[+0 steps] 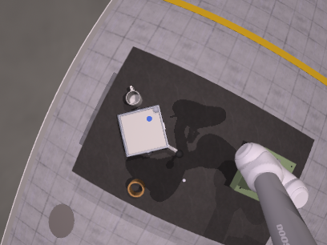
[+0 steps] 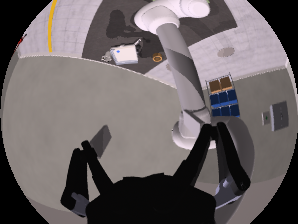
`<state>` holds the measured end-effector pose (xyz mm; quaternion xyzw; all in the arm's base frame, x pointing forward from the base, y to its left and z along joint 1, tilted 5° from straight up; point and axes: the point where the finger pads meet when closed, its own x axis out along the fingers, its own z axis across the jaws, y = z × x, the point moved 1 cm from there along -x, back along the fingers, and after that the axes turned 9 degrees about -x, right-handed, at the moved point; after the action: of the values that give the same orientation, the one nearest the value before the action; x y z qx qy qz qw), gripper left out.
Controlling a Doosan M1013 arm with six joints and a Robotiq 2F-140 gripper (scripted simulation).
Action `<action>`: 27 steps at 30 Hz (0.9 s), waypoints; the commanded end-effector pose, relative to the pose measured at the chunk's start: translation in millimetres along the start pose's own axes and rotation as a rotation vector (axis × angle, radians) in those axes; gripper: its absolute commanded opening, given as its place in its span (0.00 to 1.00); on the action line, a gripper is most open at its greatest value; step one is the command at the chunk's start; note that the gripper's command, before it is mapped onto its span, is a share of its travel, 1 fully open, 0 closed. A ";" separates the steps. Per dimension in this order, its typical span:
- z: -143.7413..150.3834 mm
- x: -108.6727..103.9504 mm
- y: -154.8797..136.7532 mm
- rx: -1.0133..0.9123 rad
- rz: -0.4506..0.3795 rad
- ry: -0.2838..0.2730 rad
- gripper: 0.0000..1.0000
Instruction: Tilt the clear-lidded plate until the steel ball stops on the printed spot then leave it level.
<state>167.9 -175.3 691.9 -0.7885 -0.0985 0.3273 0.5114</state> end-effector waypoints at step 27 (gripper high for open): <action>-77.7 227.5 191.6 0.173 0.336 -0.387 1.00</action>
<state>318.7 -214.1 493.4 -0.6833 -0.0476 0.5257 0.5045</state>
